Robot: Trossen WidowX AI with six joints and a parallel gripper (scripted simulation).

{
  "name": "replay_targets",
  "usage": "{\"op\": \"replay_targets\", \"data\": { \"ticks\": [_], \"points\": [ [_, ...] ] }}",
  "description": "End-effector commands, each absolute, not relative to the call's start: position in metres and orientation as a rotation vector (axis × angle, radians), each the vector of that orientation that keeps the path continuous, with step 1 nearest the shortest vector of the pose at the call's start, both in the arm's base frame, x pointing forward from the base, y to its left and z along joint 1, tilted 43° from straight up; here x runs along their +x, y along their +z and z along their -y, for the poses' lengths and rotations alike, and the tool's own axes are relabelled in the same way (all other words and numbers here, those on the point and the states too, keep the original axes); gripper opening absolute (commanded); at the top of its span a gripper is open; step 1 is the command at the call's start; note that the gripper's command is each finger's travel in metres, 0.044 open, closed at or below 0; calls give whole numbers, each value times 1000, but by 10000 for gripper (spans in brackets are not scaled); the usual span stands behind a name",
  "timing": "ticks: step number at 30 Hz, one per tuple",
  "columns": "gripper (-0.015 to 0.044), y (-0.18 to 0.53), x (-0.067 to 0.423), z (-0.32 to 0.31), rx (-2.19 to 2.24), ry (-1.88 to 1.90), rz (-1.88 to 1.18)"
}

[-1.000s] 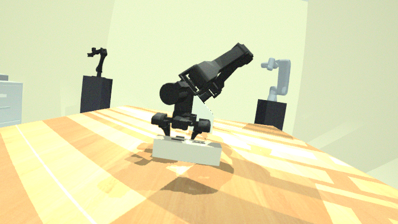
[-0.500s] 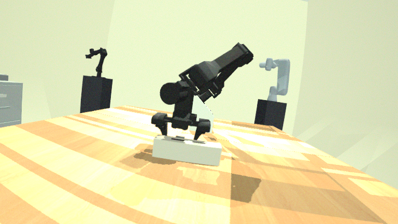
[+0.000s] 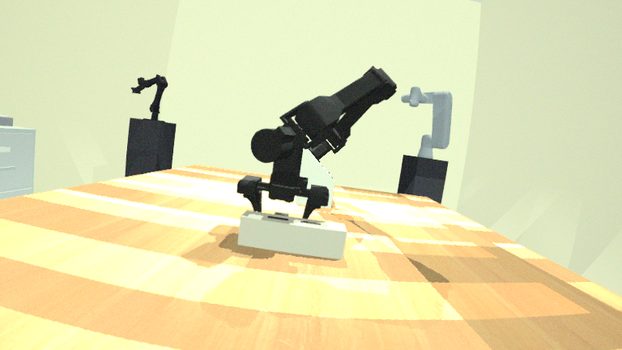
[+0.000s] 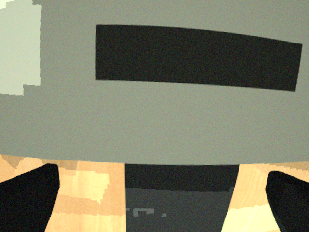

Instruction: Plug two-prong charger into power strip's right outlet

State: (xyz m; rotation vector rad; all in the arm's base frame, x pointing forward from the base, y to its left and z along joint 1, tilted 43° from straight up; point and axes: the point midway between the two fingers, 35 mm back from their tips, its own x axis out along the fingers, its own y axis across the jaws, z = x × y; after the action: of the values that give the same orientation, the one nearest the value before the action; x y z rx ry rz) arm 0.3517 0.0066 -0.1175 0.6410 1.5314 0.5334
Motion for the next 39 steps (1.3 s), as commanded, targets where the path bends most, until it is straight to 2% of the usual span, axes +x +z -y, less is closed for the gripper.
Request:
{"op": "replay_targets", "data": {
  "ticks": [1,39],
  "points": [
    [440,-118,350,-7,639,537,-1527],
    [440,-119,328,-9,635,538,-1517]
  ]
}}
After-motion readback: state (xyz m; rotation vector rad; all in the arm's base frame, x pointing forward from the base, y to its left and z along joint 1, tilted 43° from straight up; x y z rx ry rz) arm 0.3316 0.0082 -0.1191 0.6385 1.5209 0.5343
